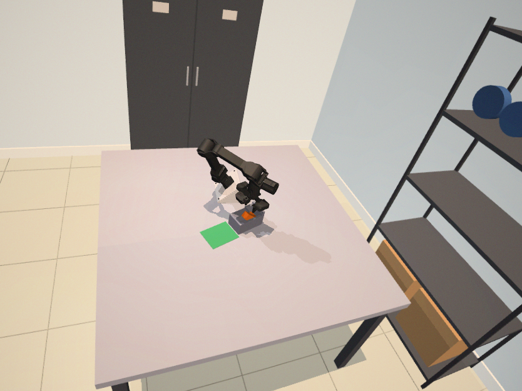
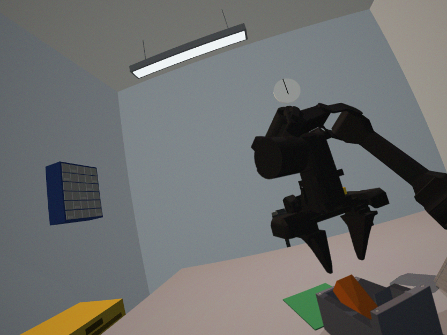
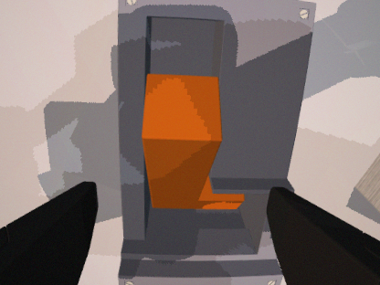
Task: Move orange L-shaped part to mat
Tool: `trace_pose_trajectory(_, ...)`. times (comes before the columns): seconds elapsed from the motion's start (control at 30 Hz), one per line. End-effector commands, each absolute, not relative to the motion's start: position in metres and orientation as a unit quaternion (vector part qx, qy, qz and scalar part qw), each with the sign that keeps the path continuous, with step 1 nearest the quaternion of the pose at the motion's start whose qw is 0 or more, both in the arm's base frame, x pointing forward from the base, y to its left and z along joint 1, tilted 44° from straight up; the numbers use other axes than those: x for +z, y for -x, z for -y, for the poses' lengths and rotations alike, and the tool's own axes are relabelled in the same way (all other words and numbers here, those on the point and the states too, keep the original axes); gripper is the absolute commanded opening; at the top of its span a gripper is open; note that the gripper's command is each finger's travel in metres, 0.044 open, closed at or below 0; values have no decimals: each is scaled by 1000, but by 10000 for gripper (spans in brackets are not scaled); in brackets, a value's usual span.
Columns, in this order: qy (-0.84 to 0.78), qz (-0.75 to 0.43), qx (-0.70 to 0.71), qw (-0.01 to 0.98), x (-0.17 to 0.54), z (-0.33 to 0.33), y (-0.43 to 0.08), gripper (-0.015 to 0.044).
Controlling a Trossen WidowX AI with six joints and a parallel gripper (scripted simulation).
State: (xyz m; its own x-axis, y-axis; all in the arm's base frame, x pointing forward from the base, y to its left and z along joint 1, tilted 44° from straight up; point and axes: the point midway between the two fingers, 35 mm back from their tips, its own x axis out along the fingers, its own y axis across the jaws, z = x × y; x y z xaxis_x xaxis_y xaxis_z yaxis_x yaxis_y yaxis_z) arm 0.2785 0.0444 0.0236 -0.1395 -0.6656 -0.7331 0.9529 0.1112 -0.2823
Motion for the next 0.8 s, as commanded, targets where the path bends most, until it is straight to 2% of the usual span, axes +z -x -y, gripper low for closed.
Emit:
trace_pose_trajectory(0.0,-179,-396,-641,632,20,-39,-278,280)
trace_pose_trajectory(0.77,-179,-396,-641,632,-6,-16,-274,280)
